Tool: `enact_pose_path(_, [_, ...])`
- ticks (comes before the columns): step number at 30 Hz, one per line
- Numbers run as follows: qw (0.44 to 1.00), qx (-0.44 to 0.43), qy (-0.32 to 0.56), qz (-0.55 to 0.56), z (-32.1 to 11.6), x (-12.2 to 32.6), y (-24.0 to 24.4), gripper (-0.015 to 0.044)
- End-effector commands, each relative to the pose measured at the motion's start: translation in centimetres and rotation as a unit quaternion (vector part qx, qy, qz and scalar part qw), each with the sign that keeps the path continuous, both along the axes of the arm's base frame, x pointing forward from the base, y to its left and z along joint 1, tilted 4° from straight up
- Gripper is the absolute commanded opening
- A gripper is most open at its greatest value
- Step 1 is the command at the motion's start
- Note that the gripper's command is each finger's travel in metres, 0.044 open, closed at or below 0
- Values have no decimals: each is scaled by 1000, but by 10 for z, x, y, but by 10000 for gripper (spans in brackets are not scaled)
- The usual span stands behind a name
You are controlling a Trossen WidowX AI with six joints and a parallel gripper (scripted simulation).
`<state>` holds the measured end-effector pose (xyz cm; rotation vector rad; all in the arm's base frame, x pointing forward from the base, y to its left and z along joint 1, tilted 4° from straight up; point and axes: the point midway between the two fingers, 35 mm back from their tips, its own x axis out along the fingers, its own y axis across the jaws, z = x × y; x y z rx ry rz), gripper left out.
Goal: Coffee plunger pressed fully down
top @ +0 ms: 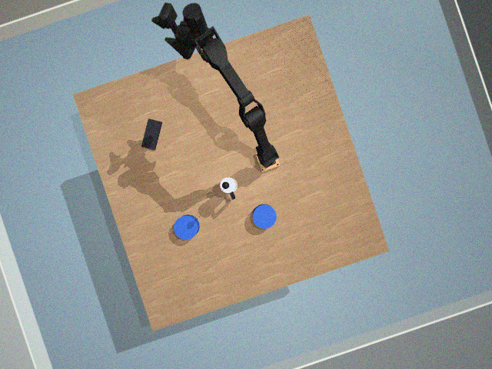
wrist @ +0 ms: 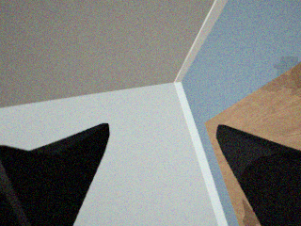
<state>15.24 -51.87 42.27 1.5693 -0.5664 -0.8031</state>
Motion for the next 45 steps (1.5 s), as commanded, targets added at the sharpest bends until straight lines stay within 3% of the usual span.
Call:
enact_pose_path(1, [1000,-1,1,1,0,1,1,426])
enact_pose_path(12, [997,-24,50,62,10,76,63,440])
enact_pose_path(17, [984,-61,106,126,14,132,135,440])
enact_pose_path(26, [934,-142,211,249,10,183,288,440])
enact_pose_path(36, [817,-283,318,389,-14,159,448,440])
enact_pose_path(45, [659,-439,376,481,-47,88,533,440])
